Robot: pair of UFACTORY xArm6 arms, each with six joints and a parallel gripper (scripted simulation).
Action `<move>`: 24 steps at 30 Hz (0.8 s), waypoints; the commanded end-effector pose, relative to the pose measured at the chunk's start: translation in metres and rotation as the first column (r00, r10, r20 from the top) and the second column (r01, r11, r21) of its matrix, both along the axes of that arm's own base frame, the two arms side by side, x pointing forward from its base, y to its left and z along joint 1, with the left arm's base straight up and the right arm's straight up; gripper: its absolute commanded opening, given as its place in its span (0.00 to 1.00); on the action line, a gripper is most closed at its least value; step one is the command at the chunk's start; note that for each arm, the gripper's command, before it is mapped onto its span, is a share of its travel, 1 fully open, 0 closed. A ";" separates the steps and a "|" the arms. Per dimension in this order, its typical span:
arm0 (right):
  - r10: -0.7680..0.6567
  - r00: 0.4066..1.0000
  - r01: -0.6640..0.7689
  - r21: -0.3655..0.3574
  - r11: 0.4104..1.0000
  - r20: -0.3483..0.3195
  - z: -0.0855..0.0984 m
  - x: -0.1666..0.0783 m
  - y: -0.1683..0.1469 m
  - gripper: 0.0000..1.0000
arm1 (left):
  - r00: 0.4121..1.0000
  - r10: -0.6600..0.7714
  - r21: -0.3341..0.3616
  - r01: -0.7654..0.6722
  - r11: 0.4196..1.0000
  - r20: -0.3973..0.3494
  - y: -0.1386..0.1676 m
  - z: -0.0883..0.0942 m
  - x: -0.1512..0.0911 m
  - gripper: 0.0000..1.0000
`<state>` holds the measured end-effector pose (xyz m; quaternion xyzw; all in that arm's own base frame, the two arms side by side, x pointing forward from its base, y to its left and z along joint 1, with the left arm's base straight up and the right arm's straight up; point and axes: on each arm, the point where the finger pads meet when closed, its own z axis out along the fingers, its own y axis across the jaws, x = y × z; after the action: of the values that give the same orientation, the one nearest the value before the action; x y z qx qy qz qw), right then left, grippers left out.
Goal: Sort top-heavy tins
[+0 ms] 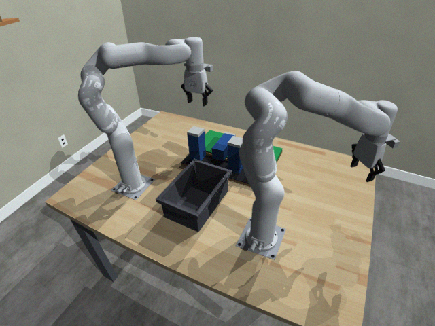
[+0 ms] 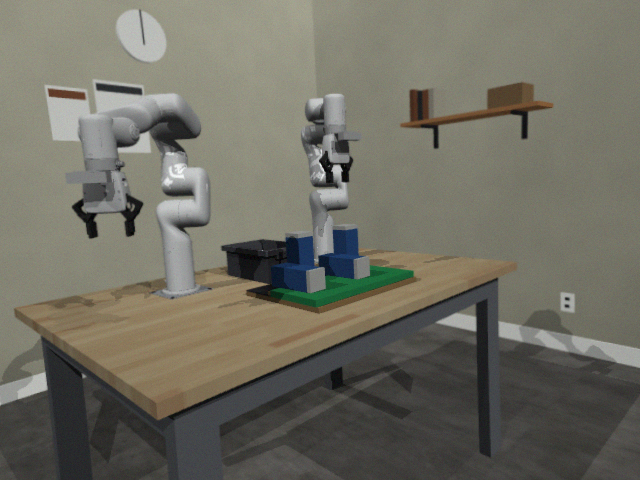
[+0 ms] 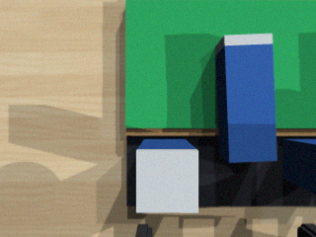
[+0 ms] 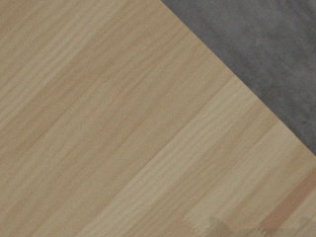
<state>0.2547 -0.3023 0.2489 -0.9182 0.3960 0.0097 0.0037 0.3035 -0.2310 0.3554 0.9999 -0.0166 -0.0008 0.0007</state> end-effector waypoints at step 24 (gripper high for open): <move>0.000 1.000 0.000 -0.003 1.000 0.003 0.001 0.001 -0.001 1.00 | 1.000 0.024 0.000 -0.024 1.000 0.002 -0.181 0.003 0.065 0.84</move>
<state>0.2547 -0.3023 0.2489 -0.9182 0.3960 0.0097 0.0037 0.3589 -0.3918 0.3544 0.9999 -0.0069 0.0054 0.0071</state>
